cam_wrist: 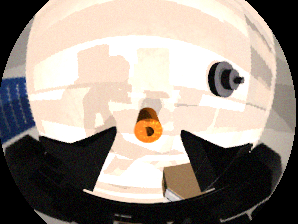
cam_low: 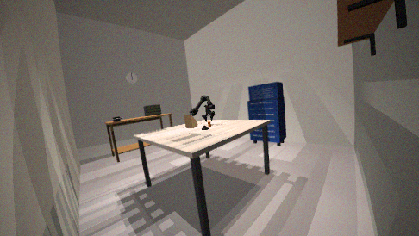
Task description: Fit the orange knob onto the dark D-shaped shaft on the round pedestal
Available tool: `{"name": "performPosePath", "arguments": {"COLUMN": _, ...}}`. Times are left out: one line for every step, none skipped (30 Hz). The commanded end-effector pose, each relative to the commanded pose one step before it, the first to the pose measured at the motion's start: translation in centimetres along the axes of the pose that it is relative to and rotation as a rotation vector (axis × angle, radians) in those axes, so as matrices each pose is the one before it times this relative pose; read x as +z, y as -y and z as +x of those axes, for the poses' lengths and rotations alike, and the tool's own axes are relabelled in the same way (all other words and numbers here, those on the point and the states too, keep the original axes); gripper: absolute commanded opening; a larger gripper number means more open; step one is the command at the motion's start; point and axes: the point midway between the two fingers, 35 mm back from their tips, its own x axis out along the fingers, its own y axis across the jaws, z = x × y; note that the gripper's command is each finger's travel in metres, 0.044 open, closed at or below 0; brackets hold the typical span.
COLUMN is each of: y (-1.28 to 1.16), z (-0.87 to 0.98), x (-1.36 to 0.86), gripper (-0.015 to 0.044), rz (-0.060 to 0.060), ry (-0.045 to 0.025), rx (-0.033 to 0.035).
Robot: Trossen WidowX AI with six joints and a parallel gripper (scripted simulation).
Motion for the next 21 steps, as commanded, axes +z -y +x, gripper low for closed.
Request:
{"name": "performPosePath", "arguments": {"y": 0.101, "z": 0.722, "x": -0.148, "gripper": 0.044, "rz": 0.0073, "ry": -0.00582, "rx": 0.00151}}
{"name": "performPosePath", "arguments": {"y": 0.002, "z": 0.165, "x": 0.01, "gripper": 0.044, "rz": 0.0, "ry": 0.00003, "rx": -0.00019}}
{"name": "performPosePath", "arguments": {"y": 0.001, "z": 0.165, "x": 0.009, "gripper": 0.044, "rz": 0.0, "ry": 0.00003, "rx": -0.00017}}
{"name": "performPosePath", "arguments": {"y": 0.001, "z": 0.164, "x": 0.008, "gripper": 0.044, "rz": 0.0, "ry": 0.00003, "rx": -0.00014}}
{"name": "performPosePath", "arguments": {"y": 0.0, "z": 0.164, "x": 0.006, "gripper": 0.044, "rz": 0.0, "ry": 0.00003, "rx": -0.00011}}
{"name": "performPosePath", "arguments": {"y": -0.001, "z": 0.164, "x": 0.005, "gripper": 0.044, "rz": 0.0, "ry": 0.00003, "rx": -0.00009}}
{"name": "performPosePath", "arguments": {"y": -0.002, "z": 0.163, "x": 0.004, "gripper": 0.044, "rz": 0.0, "ry": 0.00002, "rx": -0.00006}}
{"name": "performPosePath", "arguments": {"y": -0.002, "z": 0.163, "x": 0.003, "gripper": 0.044, "rz": 0.0, "ry": 0.00002, "rx": -0.00004}}
{"name": "performPosePath", "arguments": {"y": -0.003, "z": 0.163, "x": 0.001, "gripper": 0.044, "rz": 0.0, "ry": 0.00002, "rx": -0.00001}}
{"name": "performPosePath", "arguments": {"y": -0.001, "z": 0.161, "x": -0.004, "gripper": 0.044, "rz": -0.0005, "ry": -0.00007, "rx": -0.00043}}
{"name": "performPosePath", "arguments": {"y": -0.002, "z": 0.16, "x": -0.006, "gripper": 0.044, "rz": -0.0005, "ry": -0.00007, "rx": -0.0004}}
{"name": "performPosePath", "arguments": {"y": -0.002, "z": 0.16, "x": -0.007, "gripper": 0.044, "rz": -0.0005, "ry": -0.00007, "rx": -0.00037}}
{"name": "performPosePath", "arguments": {"y": -0.003, "z": 0.16, "x": -0.008, "gripper": 0.044, "rz": -0.0005, "ry": -0.00006, "rx": -0.00035}}
{"name": "performPosePath", "arguments": {"y": -0.004, "z": 0.158, "x": -0.008, "gripper": 0.044, "rz": -0.0004, "ry": -0.00005, "rx": -0.00024}}
{"name": "performPosePath", "arguments": {"y": -0.005, "z": 0.156, "x": -0.007, "gripper": 0.044, "rz": -0.0002, "ry": -0.00002, "rx": -0.00005}}
{"name": "performPosePath", "arguments": {"y": -0.006, "z": 0.156, "x": -0.008, "gripper": 0.044, "rz": -0.0002, "ry": -0.00002, "rx": -0.00003}}
{"name": "performPosePath", "arguments": {"y": -0.007, "z": 0.156, "x": -0.01, "gripper": 0.044, "rz": -0.0002, "ry": -0.00002, "rx": 0.0}}
{"name": "performPosePath", "arguments": {"y": -0.007, "z": 0.155, "x": -0.011, "gripper": 0.044, "rz": -0.0002, "ry": -0.00003, "rx": 0.00002}}
{"name": "performPosePath", "arguments": {"y": -0.008, "z": 0.154, "x": -0.011, "gripper": 0.044, "rz": -0.0001, "ry": -0.00002, "rx": 0.00011}}
{"name": "performPosePath", "arguments": {"y": -0.011, "z": 0.159, "x": -0.009, "gripper": 0.044, "rz": 0.0003, "ry": 0.00002, "rx": 0.00049}}
{"name": "performPosePath", "arguments": {"y": -0.012, "z": 0.161, "x": -0.011, "gripper": 0.044, "rz": 0.0003, "ry": 0.00001, "rx": 0.00053}}
